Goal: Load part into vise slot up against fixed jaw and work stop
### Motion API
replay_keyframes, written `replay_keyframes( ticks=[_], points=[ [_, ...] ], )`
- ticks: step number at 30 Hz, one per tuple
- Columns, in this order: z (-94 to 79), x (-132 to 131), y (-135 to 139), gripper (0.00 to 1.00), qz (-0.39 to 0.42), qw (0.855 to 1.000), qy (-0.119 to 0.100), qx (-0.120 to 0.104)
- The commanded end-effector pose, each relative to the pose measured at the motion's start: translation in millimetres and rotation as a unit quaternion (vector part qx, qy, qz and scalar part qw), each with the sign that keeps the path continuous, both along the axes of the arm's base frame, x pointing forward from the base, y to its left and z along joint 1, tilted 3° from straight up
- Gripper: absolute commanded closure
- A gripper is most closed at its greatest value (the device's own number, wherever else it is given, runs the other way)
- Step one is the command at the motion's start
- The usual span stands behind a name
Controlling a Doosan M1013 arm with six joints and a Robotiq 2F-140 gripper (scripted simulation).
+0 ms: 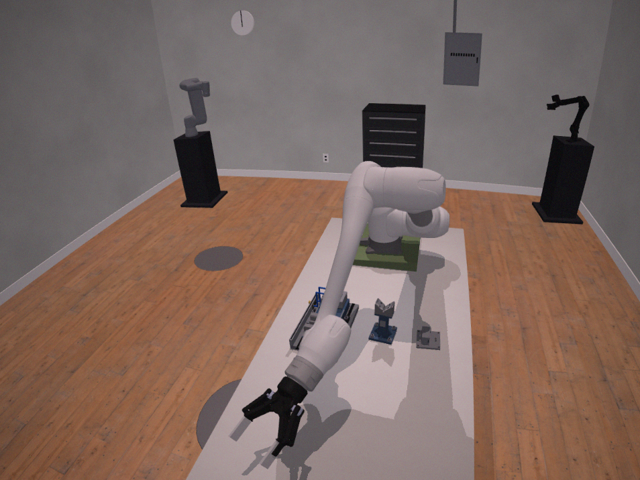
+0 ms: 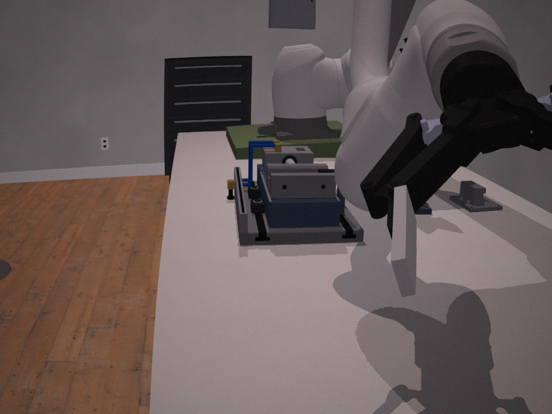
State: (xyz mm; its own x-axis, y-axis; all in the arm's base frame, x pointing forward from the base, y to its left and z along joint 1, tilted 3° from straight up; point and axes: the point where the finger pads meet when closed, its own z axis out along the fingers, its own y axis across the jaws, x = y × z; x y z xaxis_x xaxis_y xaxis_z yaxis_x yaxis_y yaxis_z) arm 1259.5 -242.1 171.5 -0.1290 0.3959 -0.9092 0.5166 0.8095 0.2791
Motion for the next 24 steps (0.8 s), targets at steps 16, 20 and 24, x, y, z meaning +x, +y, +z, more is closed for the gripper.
replay_keyframes(
  ticks=[16,20,24],
  points=[
    [0.4,0.0,0.0,0.0,0.0,1.0,0.0,0.0],
    [3.3,0.5,11.8,0.0,0.014,1.0,0.005,-0.005],
    [19.5,-3.0,90.6,0.0,0.104,0.993,0.037,-0.036]
  ],
)
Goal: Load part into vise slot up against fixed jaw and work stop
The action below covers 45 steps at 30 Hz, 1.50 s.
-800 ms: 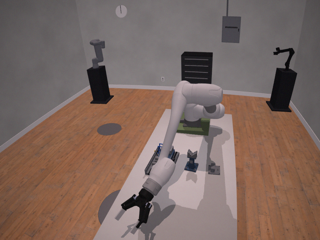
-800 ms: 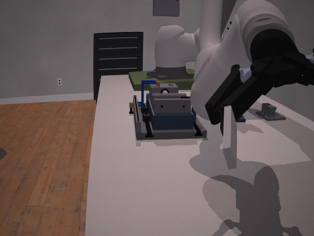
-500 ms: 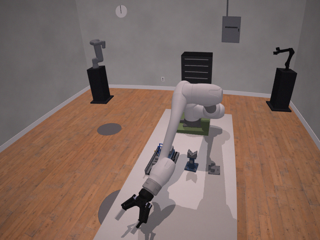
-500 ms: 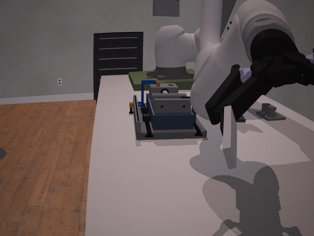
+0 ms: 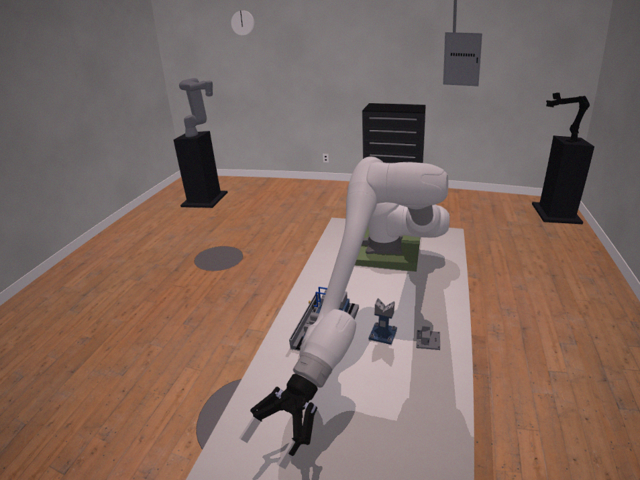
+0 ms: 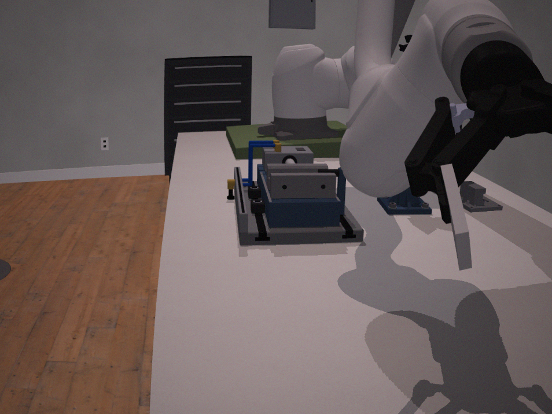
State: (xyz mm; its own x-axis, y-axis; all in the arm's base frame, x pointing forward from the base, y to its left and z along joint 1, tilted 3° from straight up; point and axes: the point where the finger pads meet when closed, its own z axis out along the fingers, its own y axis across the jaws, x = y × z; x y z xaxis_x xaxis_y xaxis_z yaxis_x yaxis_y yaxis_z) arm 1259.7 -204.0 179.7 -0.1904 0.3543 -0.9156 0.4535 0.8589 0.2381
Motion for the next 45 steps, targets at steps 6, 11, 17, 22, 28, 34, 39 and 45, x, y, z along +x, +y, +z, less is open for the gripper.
replay_keyframes(
  ticks=[6,11,17,22,28,34,39,45],
  points=[
    [23.8,-23.0,143.1,0.0,0.166,0.982,0.062,-0.061],
    [29.2,-51.2,212.5,0.0,0.247,0.959,0.098,-0.095],
    [30.8,-89.6,275.8,0.0,0.325,0.927,0.134,-0.131],
    [29.0,-144.7,338.2,0.0,0.408,0.879,0.176,-0.171],
    [26.8,-179.7,367.5,0.0,0.451,0.848,0.2,-0.194],
    [19.8,-275.9,421.4,0.0,0.544,0.759,0.26,-0.246],
    [15.5,-343.8,441.8,0.0,0.595,0.692,0.299,-0.279],
    [13.1,-406.4,450.2,0.0,0.633,0.628,0.334,-0.305]
  ],
)
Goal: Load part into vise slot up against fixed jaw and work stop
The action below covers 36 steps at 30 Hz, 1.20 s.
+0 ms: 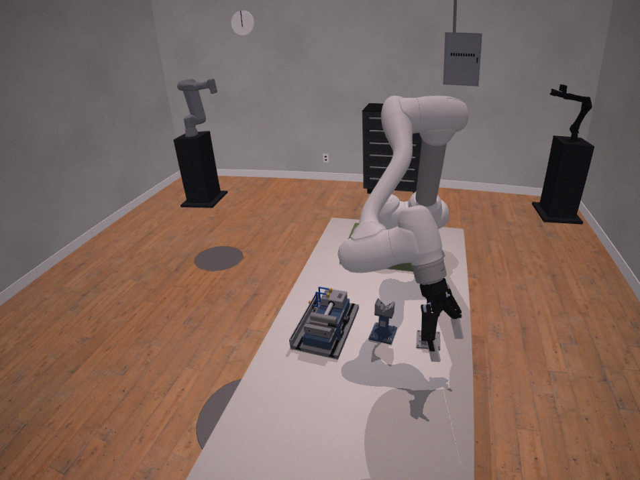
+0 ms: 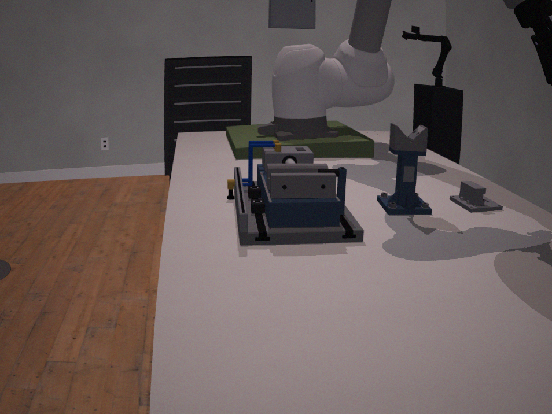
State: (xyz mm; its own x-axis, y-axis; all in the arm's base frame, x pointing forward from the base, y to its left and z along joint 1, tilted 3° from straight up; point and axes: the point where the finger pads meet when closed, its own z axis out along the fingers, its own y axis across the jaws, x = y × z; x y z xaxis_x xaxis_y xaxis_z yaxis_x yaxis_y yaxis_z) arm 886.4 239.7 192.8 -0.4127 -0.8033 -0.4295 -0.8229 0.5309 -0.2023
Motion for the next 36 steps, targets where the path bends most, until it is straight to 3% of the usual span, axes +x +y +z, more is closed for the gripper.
replay_keyframes(
  ticks=[1,9,14,21,22,36],
  points=[
    [-0.5,-64.8,7.3,0.0,0.06,0.996,0.04,-0.047],
    [3.0,-170.3,-5.2,0.0,0.155,0.974,0.106,-0.129],
    [11.9,-244.7,-27.5,0.0,0.216,0.945,0.154,-0.19],
    [15.7,-265.7,-35.8,0.0,0.232,0.935,0.169,-0.208],
    [15.7,-265.7,-35.8,0.49,0.232,0.935,0.169,-0.208],
    [15.7,-265.7,-35.8,0.49,0.232,0.935,0.169,-0.208]
  ],
)
